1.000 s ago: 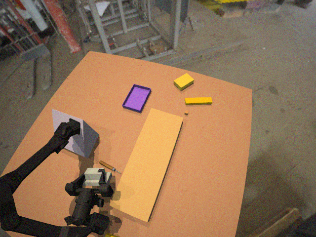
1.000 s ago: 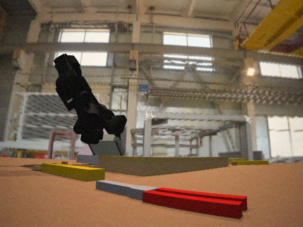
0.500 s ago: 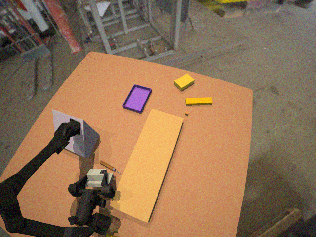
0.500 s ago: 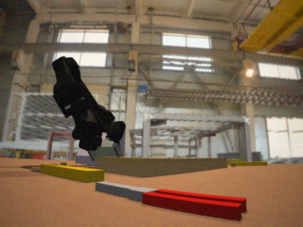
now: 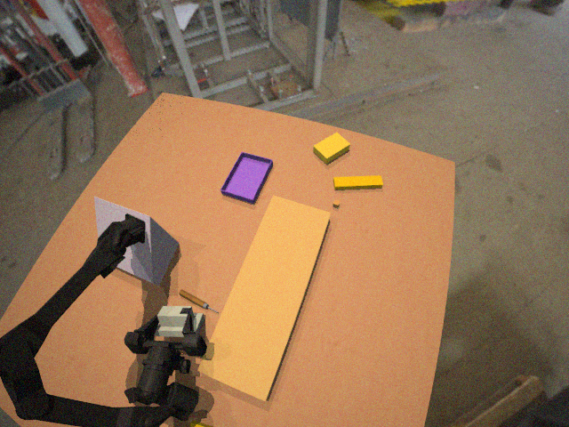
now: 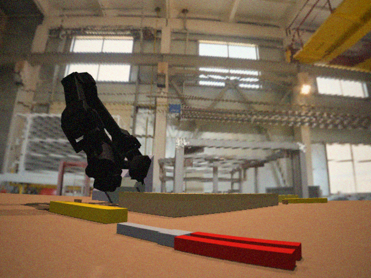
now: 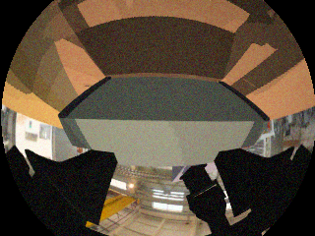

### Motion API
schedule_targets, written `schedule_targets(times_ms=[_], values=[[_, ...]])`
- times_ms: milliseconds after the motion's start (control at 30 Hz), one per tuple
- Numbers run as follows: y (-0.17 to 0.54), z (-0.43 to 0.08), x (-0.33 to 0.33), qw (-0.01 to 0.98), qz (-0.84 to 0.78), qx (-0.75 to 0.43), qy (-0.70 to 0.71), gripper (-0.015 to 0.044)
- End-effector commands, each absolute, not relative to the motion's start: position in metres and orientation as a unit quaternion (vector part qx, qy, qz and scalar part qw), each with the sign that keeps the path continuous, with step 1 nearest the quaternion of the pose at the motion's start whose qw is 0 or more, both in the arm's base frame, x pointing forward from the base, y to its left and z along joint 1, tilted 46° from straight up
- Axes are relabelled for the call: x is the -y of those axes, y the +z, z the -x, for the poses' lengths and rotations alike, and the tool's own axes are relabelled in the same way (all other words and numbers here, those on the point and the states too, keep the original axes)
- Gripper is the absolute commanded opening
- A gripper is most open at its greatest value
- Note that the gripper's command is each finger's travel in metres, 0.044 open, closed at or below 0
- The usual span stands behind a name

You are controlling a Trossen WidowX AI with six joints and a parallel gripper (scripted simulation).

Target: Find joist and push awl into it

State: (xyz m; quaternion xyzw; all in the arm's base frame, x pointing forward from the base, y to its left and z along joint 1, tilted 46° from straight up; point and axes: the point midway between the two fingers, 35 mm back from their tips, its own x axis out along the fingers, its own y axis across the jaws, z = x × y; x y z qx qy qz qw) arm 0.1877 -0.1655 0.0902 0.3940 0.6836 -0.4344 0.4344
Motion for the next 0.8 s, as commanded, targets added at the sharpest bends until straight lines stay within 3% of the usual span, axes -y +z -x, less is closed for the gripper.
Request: schedule_targets(times_ms=[0, 333, 767], values=[[0.0885, -0.1886, 0.1664, 0.435, -0.393, -0.685, -0.433, 0.0131], [0.0877, -0.1906, 0.1698, 0.435, -0.394, -0.684, -0.433, 0.0378], [0.0894, -0.1920, 0.1724, 0.435, -0.394, -0.684, -0.433, 0.0378]])
